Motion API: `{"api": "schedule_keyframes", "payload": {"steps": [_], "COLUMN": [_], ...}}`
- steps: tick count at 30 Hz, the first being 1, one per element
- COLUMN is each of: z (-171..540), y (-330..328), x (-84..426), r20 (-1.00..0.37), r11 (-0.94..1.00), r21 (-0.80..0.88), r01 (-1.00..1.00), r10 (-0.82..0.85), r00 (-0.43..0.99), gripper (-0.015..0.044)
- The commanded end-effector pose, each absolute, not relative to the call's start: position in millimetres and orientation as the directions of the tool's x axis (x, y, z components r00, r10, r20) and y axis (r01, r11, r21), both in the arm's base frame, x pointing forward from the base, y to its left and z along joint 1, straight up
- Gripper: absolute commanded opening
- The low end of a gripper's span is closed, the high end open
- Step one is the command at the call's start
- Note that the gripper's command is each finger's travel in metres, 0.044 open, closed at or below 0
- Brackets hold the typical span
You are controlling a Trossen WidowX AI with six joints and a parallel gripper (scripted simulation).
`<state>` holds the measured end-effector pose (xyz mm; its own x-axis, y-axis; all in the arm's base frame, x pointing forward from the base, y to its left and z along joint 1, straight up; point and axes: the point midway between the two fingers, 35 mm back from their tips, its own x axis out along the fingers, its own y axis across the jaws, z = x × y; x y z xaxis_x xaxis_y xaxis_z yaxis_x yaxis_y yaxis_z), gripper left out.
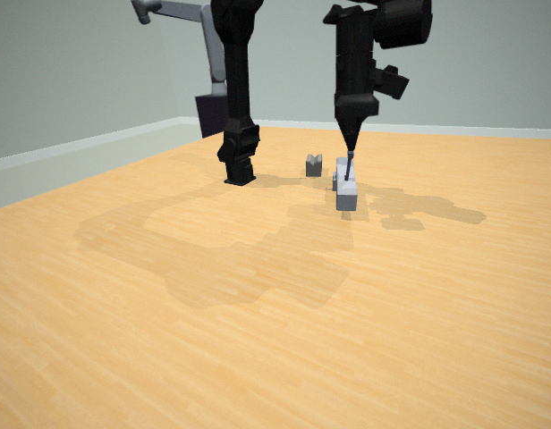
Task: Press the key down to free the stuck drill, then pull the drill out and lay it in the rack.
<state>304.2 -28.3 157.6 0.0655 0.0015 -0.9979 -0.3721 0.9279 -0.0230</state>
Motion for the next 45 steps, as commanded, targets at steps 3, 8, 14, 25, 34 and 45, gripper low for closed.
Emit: {"api": "schedule_keyframes", "payload": {"steps": [3,8,14,25,34,45], "z": [145,143,141,137,134,130], "y": [-31,-31,-31,-32,-32,-32], "x": [298,297,297,297,297,297], "r20": [-1.0,-1.0,-1.0,-1.0,-1.0,-1.0], "r11": [0.93,0.93,0.93,0.93,0.93,0.93], "r21": [-0.012,-0.012,-0.012,-0.012,-0.012,-0.012], "r01": [-0.368,-0.368,-0.368,-0.368,-0.368,-0.368], "r10": [-0.002,-0.002,-0.002,-0.002,-0.002,-0.002], "r00": [0.028,0.028,0.028,0.028,0.028,0.028], "gripper": [0.0,0.0,0.0,0.0,0.0,0.0]}}
